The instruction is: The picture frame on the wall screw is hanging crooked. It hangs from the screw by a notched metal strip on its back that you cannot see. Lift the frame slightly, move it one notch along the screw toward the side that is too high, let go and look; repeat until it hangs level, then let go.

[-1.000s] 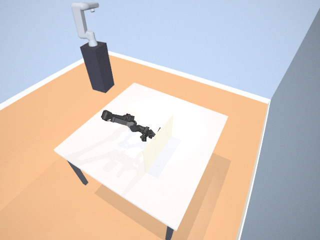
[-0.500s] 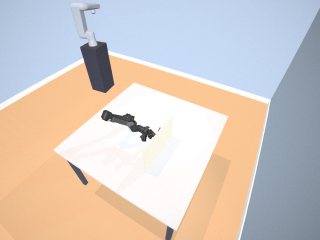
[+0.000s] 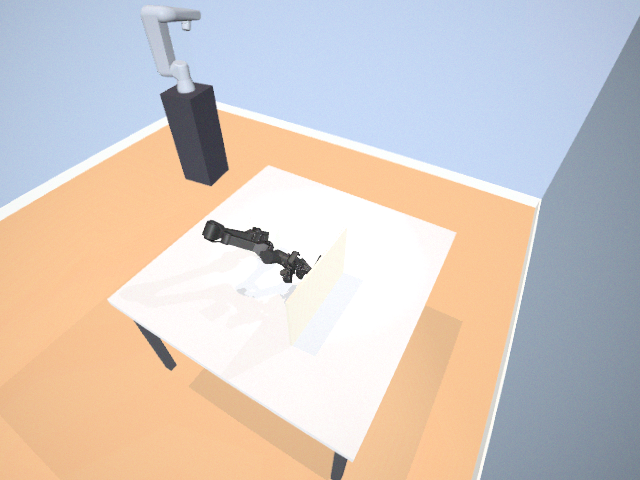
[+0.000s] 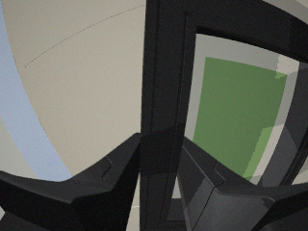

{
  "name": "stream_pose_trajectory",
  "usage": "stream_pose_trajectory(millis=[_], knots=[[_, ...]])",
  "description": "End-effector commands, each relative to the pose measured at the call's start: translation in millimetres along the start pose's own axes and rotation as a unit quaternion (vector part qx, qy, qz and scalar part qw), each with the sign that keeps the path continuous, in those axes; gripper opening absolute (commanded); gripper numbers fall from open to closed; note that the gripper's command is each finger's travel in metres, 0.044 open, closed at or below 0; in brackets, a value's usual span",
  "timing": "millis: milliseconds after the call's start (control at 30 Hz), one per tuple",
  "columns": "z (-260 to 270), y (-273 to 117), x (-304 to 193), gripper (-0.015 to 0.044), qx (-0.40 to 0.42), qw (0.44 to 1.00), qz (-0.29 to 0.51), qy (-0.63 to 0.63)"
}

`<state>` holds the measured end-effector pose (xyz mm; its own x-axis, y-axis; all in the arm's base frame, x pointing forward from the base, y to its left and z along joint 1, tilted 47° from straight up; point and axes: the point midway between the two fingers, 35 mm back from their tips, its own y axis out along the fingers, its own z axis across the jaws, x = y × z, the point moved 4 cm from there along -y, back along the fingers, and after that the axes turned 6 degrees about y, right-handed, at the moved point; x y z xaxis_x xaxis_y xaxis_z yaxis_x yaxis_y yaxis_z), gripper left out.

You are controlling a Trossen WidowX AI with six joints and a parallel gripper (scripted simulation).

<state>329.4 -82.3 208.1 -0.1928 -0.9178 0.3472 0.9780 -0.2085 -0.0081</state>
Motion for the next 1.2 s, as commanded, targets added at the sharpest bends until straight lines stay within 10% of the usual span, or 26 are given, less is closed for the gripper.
stream_pose_trajectory(millis=[0, 1167], knots=[[-0.6, 0.0, 0.1, 0.0000, -0.001, 1.000, 0.000, -0.026], [-0.8, 0.1, 0.0, 0.0000, -0.001, 0.995, 0.001, -0.104]])
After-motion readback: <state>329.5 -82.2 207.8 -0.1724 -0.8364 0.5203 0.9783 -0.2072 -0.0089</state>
